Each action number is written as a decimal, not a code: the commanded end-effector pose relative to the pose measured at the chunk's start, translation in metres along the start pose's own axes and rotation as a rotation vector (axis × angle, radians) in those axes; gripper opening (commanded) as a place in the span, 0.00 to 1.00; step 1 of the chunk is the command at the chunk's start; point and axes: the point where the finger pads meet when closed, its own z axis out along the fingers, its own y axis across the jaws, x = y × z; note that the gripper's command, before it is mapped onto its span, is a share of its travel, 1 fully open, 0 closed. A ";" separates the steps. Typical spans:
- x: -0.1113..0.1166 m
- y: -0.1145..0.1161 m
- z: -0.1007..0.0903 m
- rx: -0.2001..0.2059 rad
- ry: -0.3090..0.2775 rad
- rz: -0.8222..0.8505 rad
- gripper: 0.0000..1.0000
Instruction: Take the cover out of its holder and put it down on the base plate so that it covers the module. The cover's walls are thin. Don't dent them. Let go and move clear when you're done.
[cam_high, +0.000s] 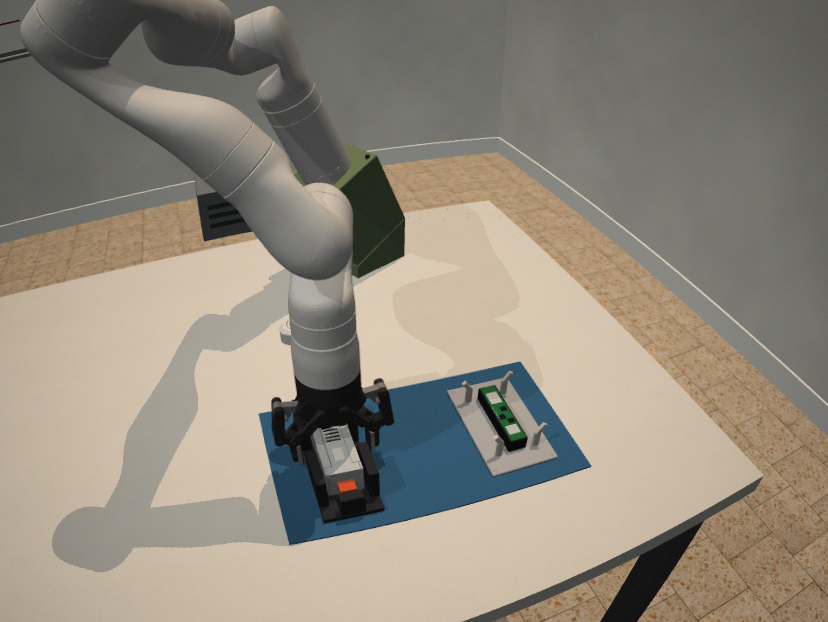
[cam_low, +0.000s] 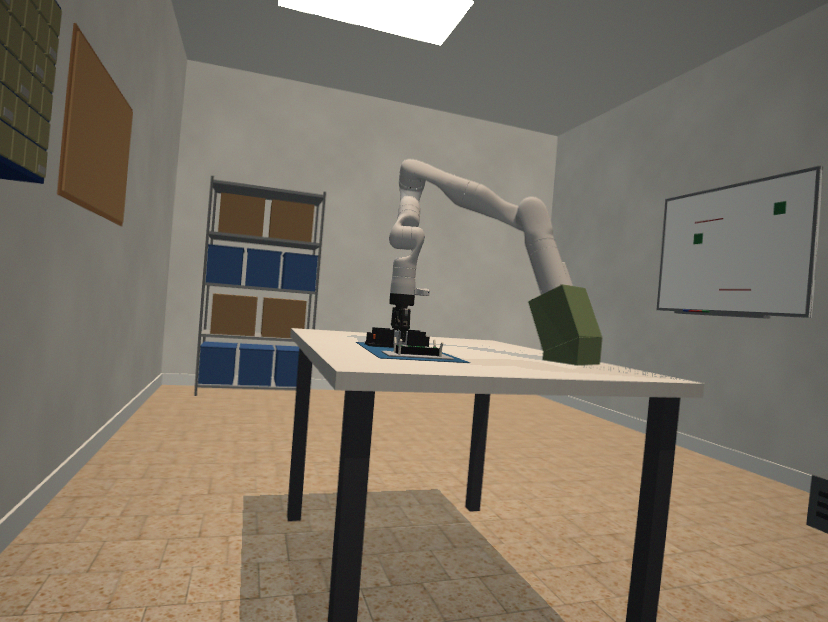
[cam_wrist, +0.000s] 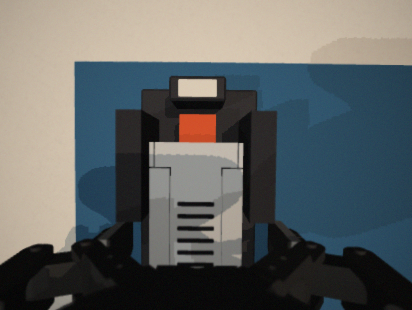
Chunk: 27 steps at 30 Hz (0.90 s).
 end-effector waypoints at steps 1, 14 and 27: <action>-0.002 -0.001 -0.003 0.000 -0.004 0.000 1.00; -0.002 -0.001 -0.007 0.000 -0.003 0.000 1.00; -0.002 -0.001 -0.010 0.000 -0.004 0.000 1.00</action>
